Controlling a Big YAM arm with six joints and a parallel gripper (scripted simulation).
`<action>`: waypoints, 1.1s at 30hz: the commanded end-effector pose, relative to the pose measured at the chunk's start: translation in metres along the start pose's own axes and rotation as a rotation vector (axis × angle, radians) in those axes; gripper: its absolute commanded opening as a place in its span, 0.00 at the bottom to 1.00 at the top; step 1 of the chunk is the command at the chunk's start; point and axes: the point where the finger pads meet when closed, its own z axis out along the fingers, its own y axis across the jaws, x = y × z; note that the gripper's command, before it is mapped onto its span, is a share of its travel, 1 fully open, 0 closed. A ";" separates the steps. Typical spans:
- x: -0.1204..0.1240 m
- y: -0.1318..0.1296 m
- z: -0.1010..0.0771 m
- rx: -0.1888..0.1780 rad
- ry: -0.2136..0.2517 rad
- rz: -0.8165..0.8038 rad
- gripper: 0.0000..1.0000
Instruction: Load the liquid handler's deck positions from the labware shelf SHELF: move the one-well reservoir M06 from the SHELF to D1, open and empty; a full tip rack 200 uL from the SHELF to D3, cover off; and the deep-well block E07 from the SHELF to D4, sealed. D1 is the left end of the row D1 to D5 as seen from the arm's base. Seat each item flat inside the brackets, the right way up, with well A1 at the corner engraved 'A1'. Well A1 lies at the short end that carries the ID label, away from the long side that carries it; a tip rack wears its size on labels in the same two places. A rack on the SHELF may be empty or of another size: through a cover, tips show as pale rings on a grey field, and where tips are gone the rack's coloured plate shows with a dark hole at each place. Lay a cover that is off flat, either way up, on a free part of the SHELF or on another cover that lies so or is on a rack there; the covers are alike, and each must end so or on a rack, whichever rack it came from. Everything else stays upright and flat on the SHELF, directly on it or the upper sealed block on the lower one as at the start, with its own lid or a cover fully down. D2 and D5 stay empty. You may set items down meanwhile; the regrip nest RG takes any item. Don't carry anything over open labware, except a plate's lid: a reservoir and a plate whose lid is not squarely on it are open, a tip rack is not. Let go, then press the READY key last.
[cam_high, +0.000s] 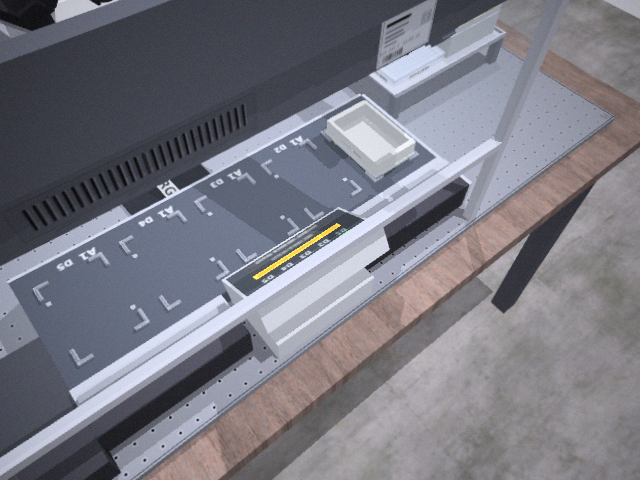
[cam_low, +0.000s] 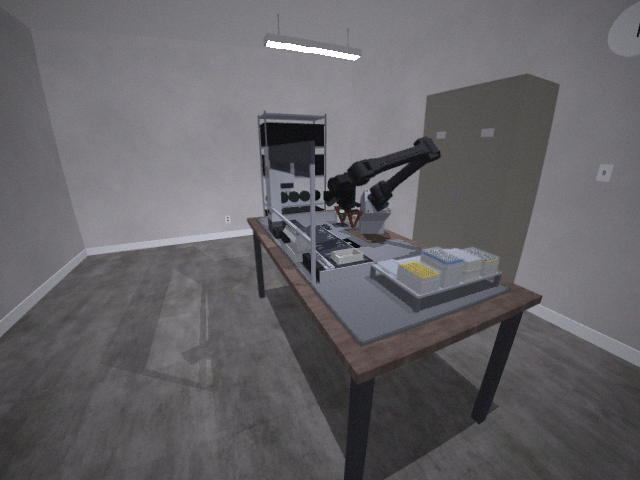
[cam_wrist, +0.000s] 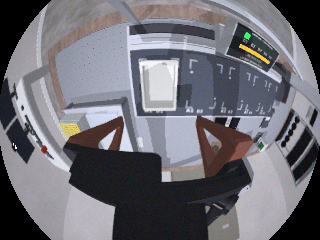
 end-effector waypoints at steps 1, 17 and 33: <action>-0.004 0.010 -0.010 -0.005 -0.026 -0.028 1.00; 0.034 0.009 -0.008 -0.008 -0.020 -0.171 1.00; 0.083 0.014 -0.015 -0.012 -0.029 -0.458 1.00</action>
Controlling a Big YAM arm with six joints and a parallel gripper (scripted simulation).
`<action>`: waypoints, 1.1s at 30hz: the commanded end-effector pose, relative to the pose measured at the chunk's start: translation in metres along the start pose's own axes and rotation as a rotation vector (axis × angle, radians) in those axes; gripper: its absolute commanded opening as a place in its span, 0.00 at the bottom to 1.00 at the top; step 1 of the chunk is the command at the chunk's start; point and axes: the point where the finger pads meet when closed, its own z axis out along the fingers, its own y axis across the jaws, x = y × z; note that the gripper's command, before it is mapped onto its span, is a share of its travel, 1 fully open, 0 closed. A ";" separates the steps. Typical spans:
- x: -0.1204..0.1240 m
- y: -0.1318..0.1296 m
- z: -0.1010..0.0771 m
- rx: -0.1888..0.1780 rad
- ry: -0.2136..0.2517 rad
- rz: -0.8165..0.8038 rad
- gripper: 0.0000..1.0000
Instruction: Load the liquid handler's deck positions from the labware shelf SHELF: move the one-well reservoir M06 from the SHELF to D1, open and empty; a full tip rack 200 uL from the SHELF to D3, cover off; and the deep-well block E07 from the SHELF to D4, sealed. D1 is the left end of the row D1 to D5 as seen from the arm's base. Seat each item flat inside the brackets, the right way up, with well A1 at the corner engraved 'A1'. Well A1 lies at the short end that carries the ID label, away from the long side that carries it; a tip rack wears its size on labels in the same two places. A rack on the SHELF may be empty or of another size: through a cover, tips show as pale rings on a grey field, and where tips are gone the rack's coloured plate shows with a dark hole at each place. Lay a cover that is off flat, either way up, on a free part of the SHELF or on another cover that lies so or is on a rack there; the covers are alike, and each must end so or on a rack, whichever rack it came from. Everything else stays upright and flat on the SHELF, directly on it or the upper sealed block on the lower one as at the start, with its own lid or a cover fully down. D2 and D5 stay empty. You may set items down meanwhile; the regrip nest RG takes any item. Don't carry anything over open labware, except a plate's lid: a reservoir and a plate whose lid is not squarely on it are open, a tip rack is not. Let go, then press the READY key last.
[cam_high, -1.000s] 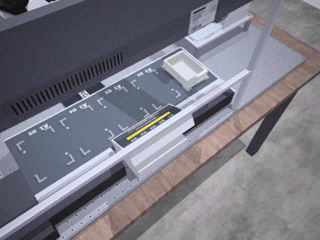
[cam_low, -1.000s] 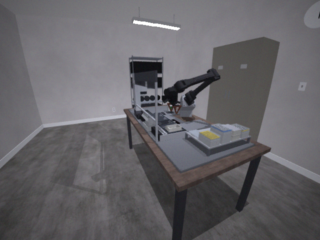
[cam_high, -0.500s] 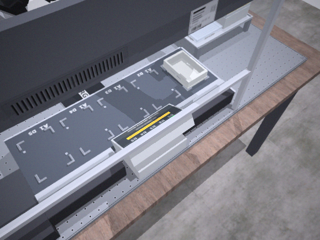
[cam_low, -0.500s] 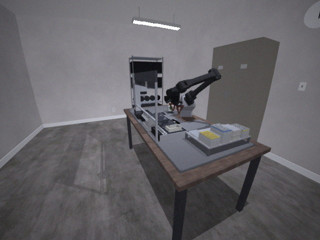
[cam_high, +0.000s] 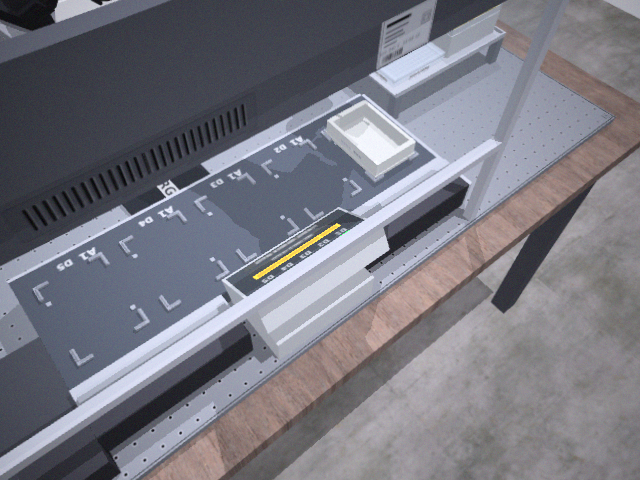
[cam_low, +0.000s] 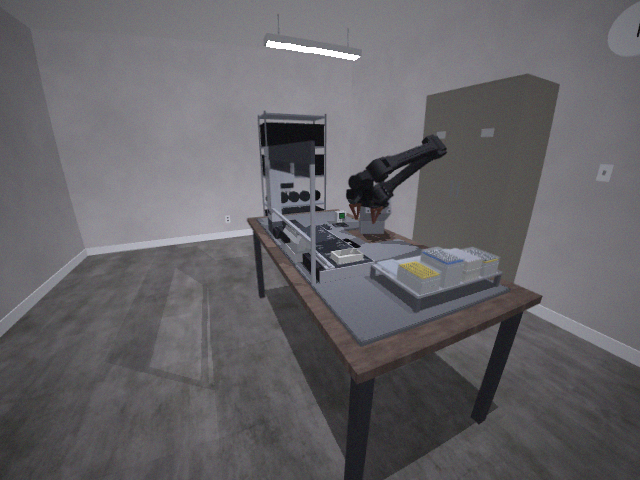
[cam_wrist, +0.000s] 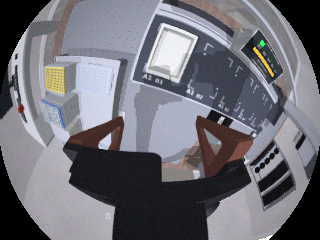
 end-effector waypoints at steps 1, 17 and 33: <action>-0.014 0.012 -0.008 -0.004 -0.028 -0.129 1.00; -0.010 0.008 -0.005 0.000 -0.022 -0.399 1.00; 0.032 0.018 -0.006 -0.002 -0.020 -0.626 1.00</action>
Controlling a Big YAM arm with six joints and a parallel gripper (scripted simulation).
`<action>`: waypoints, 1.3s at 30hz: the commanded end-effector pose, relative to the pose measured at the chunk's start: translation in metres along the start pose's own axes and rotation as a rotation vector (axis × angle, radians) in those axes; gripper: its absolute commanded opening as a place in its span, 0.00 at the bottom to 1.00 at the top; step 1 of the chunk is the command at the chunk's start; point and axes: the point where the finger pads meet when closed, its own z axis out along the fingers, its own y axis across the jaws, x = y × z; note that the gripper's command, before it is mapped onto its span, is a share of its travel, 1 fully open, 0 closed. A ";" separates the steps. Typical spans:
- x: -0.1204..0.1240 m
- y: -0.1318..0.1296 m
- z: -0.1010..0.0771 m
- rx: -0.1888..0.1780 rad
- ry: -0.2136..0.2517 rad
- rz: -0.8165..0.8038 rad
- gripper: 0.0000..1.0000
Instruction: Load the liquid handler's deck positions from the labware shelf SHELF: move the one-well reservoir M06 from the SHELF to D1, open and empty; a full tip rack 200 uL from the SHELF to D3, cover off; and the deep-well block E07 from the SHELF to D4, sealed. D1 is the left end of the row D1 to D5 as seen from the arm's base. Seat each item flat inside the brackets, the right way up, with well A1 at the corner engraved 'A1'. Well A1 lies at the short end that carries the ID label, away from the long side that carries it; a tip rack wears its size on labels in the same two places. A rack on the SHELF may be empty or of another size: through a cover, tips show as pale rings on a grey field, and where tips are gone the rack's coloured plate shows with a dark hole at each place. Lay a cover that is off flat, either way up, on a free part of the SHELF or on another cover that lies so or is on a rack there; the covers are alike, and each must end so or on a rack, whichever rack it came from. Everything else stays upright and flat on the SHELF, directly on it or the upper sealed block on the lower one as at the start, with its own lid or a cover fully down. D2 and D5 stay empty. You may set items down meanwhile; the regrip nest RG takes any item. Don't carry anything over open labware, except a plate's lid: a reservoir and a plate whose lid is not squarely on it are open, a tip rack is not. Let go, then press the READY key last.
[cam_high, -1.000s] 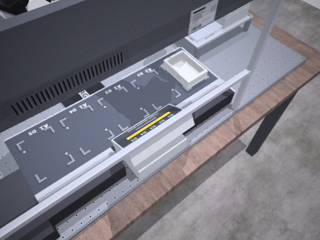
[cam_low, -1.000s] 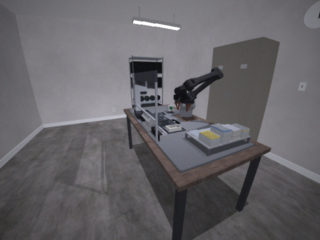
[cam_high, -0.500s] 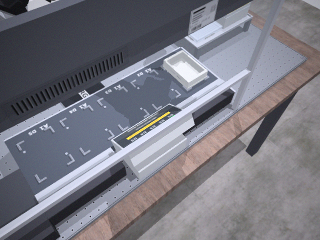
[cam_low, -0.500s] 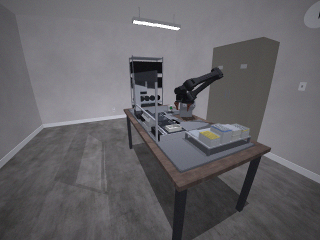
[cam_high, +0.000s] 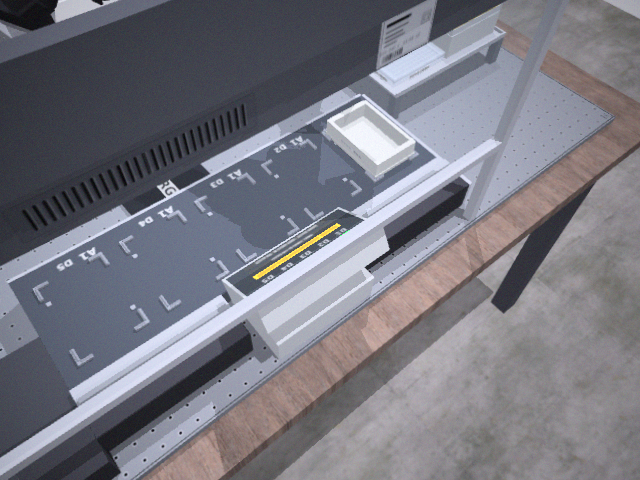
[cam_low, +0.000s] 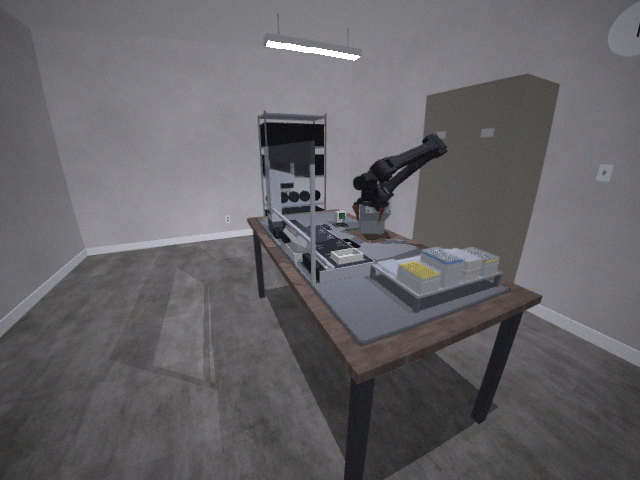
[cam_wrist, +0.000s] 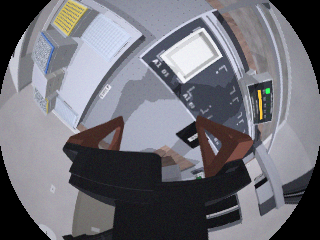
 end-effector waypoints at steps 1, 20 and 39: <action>0.001 0.022 -0.010 0.002 -0.036 -0.131 1.00; 0.026 0.051 -0.015 0.016 -0.036 -0.454 1.00; 0.010 0.061 -0.021 0.020 -0.058 -0.768 1.00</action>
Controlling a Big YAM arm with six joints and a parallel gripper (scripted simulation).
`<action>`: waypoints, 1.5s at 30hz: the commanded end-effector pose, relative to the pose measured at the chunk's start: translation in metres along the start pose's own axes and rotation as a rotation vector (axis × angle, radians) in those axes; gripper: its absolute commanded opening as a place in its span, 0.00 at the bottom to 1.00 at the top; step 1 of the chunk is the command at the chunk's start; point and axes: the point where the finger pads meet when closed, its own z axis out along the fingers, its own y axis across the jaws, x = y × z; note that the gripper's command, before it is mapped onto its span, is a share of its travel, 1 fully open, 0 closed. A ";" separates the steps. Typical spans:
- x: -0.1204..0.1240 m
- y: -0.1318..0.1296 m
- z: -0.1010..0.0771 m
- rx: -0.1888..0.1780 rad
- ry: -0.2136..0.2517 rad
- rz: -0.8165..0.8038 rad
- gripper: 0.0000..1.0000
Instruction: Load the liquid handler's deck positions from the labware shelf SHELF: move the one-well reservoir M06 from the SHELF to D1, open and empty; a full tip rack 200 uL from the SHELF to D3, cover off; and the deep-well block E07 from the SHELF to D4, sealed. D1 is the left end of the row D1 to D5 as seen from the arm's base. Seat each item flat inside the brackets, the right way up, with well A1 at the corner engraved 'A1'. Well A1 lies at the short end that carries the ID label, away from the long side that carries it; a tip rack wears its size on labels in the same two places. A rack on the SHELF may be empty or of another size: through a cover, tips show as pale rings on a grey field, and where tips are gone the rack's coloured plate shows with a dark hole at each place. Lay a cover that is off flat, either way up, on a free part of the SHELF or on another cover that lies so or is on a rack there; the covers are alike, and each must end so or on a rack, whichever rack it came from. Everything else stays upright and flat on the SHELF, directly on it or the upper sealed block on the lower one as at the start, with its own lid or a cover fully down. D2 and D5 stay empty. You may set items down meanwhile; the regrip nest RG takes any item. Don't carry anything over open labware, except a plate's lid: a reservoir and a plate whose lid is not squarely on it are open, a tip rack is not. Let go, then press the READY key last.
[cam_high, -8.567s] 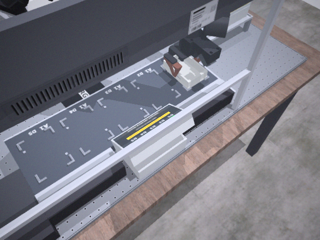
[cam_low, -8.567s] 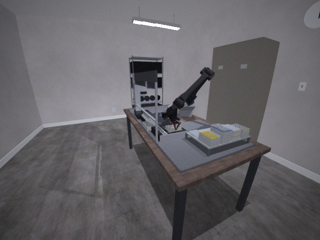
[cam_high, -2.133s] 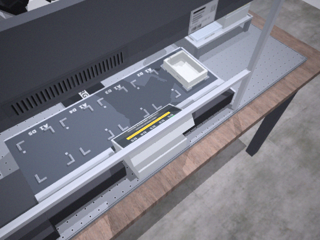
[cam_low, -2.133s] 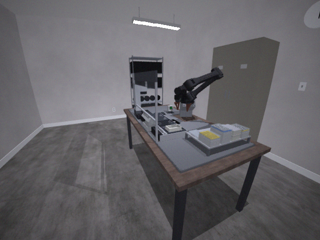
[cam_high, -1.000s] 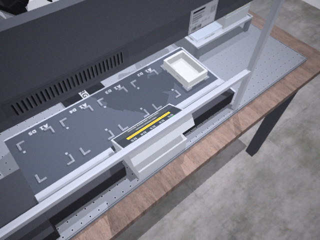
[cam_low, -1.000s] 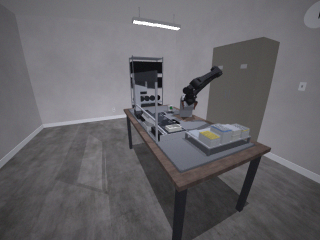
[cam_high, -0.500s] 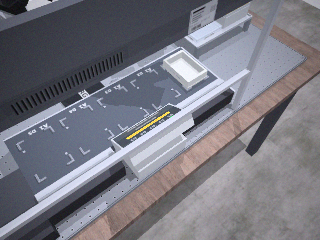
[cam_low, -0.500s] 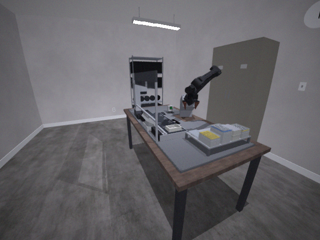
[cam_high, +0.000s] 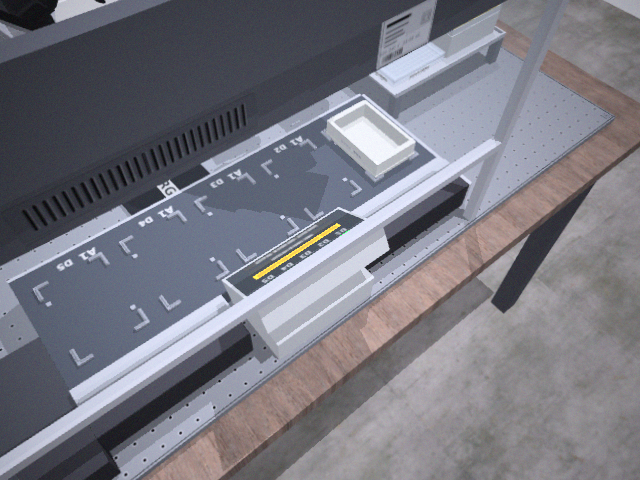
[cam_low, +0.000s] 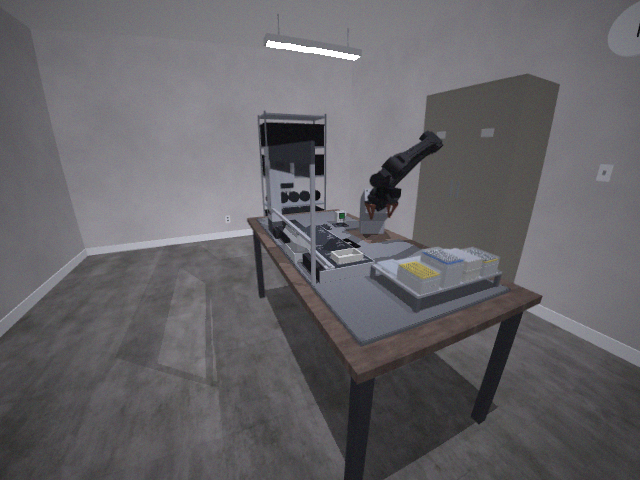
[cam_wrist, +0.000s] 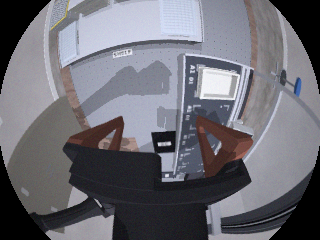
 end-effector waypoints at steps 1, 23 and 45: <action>-0.033 -0.006 -0.012 0.022 -0.038 -0.067 1.00; -0.048 0.054 -0.010 0.009 -0.047 -0.041 1.00; -0.048 0.140 -0.010 -0.013 -0.026 -0.021 1.00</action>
